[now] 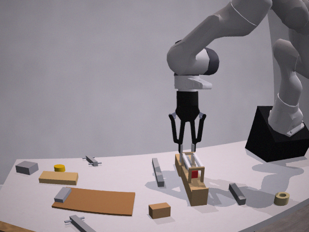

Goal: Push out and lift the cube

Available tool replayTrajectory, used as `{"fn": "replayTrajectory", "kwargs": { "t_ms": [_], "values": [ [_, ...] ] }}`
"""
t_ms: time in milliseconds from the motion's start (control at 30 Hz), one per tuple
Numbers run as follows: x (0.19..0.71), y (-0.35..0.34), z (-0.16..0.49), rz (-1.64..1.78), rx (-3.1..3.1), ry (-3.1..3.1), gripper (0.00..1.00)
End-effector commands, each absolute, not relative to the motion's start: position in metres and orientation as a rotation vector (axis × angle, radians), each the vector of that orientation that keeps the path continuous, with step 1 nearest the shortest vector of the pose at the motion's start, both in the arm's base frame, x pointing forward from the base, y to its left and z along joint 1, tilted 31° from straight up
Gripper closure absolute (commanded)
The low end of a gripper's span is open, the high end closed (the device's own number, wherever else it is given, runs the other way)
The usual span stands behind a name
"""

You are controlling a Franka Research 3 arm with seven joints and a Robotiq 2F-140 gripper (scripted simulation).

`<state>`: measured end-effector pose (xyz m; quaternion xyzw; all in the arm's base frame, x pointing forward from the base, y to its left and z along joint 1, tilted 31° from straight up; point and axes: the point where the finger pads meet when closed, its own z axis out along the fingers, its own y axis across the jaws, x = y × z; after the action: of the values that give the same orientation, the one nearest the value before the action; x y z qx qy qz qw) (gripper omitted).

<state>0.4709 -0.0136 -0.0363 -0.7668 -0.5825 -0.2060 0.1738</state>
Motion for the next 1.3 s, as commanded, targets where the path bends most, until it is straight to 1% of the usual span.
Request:
{"fn": "replayTrajectory", "kwargs": {
  "t_ms": [0, 100, 333, 1267],
  "values": [
    [0.471, -0.015, -0.036, -0.581, -2.18, -1.647, 0.77],
    [0.47, -0.017, -0.033, -0.581, -2.18, -1.647, 0.77],
    [0.463, -0.048, 0.02, -0.581, -2.18, -1.647, 0.77],
    [0.463, -0.048, 0.021, -0.581, -2.18, -1.647, 0.77]
  ]
}}
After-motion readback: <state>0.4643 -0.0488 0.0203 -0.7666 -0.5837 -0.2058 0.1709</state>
